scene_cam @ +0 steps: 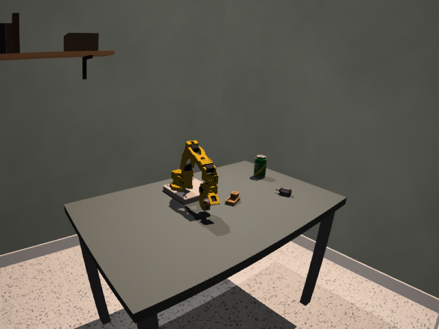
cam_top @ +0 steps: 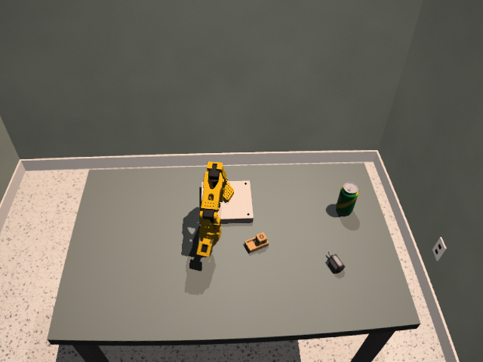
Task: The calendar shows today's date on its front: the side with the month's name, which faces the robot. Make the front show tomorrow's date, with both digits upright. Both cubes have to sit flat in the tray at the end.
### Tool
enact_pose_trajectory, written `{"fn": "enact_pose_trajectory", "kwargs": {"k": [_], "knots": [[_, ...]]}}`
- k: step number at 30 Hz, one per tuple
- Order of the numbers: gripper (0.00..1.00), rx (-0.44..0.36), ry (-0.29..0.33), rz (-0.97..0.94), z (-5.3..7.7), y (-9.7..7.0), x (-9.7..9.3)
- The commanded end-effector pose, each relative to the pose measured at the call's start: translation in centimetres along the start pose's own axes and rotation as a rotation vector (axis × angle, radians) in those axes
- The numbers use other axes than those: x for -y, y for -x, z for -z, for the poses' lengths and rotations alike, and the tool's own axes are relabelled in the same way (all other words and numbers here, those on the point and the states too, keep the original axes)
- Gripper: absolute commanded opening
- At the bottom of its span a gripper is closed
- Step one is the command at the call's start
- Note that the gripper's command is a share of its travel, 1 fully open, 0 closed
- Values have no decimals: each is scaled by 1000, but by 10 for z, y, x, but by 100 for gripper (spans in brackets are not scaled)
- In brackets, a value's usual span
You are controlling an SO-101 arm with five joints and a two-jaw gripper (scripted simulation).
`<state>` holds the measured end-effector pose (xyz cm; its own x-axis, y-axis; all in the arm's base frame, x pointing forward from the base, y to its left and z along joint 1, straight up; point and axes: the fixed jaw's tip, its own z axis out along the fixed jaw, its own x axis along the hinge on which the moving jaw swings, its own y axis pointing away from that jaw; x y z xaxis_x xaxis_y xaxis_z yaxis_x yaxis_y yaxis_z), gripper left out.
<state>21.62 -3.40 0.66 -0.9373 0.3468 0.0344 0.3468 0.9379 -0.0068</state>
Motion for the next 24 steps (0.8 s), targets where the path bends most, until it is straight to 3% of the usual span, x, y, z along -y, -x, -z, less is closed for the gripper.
{"fn": "enact_pose_trajectory", "kwargs": {"k": [1, 8, 17, 24], "knots": [[0, 25, 5, -2, 17, 3, 1], [0, 25, 5, -2, 29, 2, 1], [0, 28, 6, -1, 30, 2, 1], [0, 107, 18, 8, 29, 4, 1]]}}
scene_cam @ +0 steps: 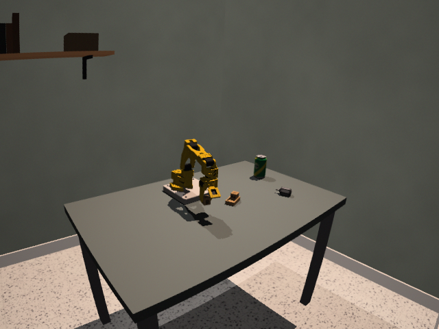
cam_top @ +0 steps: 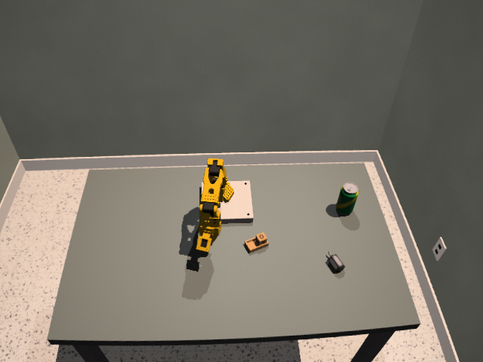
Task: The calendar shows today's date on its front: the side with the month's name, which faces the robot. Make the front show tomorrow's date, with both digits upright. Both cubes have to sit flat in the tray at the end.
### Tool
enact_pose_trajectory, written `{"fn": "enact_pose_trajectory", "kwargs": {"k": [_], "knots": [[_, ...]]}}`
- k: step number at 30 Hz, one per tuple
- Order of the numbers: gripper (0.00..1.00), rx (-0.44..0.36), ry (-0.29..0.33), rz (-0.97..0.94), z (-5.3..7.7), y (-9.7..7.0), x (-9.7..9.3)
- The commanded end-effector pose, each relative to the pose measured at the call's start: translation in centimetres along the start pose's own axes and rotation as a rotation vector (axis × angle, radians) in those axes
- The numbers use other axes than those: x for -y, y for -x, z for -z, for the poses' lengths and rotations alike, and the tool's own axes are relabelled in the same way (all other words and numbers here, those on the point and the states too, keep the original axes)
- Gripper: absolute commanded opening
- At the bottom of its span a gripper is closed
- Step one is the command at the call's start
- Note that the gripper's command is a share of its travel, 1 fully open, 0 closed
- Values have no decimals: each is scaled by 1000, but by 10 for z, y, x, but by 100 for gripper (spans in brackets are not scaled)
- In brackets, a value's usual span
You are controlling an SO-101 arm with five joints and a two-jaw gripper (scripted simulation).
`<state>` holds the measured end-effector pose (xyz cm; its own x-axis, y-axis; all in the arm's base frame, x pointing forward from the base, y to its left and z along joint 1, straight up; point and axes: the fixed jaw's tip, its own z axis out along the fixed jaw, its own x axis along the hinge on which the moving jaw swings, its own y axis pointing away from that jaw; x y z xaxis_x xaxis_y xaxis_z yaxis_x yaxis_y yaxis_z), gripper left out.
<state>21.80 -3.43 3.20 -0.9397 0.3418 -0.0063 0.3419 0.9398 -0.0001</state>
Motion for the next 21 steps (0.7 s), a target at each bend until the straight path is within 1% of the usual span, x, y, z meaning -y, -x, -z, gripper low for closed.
{"fn": "enact_pose_trajectory", "kwargs": {"k": [1, 5, 7, 11, 14, 17, 21], "knots": [[0, 87, 14, 5, 3, 4, 1], [0, 181, 27, 17, 2, 5, 1], [0, 181, 27, 17, 2, 5, 1], [0, 275, 38, 28, 1, 6, 1], [0, 330, 45, 34, 1, 5, 1], [0, 364, 48, 38, 1, 5, 1], [0, 378, 50, 40, 0, 5, 1]]}}
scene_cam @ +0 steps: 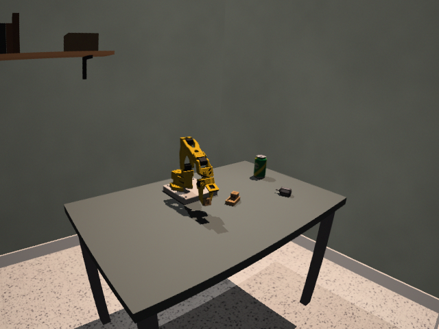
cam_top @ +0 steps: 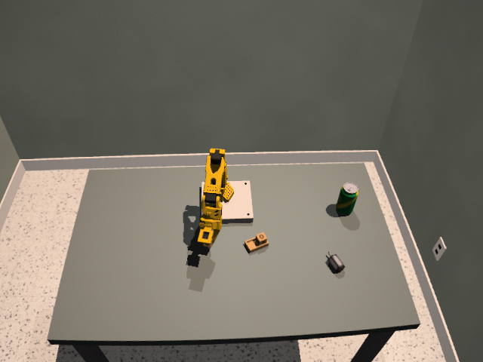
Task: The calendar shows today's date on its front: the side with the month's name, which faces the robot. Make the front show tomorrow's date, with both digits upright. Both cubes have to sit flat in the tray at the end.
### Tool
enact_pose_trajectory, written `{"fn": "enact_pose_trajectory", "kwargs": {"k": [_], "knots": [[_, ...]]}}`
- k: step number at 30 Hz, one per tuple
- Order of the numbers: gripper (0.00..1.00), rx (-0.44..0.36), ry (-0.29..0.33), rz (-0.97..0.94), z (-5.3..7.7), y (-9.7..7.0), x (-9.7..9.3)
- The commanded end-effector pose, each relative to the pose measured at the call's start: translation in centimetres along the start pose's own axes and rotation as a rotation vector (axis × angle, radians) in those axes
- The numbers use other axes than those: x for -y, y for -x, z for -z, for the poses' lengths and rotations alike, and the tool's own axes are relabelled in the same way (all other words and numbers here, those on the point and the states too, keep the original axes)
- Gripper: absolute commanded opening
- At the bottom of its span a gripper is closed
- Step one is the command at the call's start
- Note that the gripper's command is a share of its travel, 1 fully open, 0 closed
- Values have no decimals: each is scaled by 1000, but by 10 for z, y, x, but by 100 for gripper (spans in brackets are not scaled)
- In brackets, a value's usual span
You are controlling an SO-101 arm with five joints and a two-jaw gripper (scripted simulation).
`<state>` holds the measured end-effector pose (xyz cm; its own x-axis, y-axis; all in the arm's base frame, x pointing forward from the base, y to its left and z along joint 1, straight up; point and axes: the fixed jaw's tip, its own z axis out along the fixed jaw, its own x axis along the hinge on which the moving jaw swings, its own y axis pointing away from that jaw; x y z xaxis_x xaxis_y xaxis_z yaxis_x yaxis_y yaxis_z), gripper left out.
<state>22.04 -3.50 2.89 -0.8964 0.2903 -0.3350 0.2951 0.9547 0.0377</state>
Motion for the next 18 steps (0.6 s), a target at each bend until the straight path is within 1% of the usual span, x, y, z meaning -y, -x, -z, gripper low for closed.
{"fn": "enact_pose_trajectory", "kwargs": {"k": [1, 6, 10, 13, 18], "knots": [[0, 44, 3, -2, 3, 3, 2], [0, 47, 3, -1, 3, 4, 2], [0, 78, 6, 3, 2, 4, 2], [0, 126, 10, 9, 0, 5, 1], [0, 240, 20, 24, -1, 7, 1]]}}
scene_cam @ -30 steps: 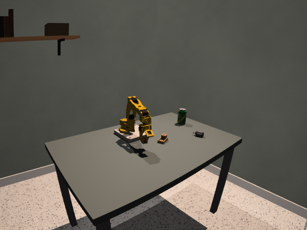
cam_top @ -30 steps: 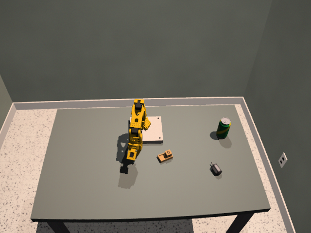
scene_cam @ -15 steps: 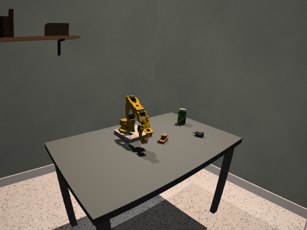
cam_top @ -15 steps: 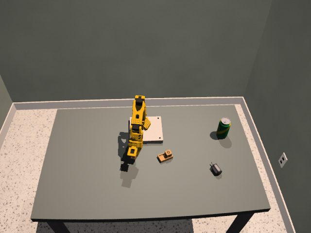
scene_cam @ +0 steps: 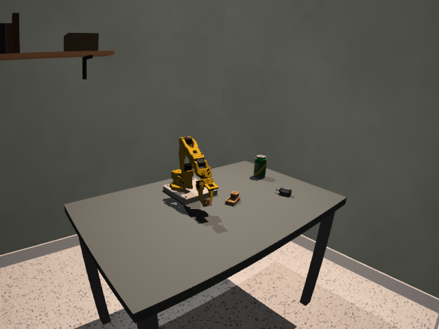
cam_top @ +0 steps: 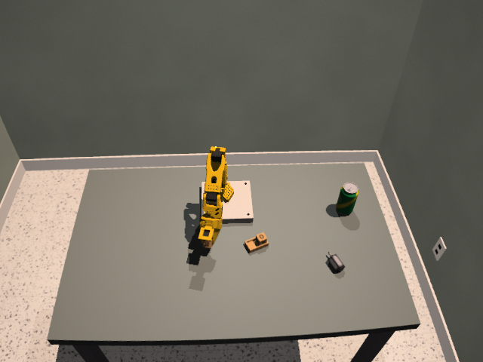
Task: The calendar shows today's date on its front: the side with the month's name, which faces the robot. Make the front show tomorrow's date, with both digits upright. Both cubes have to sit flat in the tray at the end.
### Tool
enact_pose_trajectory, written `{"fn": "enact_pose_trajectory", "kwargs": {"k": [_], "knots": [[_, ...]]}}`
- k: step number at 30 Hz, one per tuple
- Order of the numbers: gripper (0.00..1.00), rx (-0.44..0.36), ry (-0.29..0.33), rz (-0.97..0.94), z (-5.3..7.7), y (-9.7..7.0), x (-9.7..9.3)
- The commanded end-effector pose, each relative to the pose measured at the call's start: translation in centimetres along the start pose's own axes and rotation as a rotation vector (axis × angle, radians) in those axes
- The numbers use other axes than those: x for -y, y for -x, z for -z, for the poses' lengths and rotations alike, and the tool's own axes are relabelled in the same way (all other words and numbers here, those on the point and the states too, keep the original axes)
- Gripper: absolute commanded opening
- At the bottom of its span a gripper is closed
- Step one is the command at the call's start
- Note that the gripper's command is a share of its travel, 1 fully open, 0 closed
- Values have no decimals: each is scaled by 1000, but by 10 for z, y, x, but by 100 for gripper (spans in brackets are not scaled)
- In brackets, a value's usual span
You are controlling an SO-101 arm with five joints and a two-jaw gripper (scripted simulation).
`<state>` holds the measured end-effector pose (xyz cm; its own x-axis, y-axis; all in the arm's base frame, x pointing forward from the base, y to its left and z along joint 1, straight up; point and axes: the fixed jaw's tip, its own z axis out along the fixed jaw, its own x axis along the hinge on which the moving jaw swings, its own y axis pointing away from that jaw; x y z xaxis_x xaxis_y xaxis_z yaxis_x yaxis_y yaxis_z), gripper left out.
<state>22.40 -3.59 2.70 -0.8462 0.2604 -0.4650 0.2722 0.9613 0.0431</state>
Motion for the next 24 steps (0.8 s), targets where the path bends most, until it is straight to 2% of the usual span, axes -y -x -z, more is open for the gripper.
{"fn": "enact_pose_trajectory", "kwargs": {"k": [1, 2, 8, 12, 24], "knots": [[0, 99, 5, 5, 1, 5, 2], [0, 99, 5, 5, 1, 5, 2], [0, 232, 13, 22, 2, 5, 2], [0, 282, 16, 29, 3, 5, 2], [0, 300, 17, 31, 3, 5, 2]]}}
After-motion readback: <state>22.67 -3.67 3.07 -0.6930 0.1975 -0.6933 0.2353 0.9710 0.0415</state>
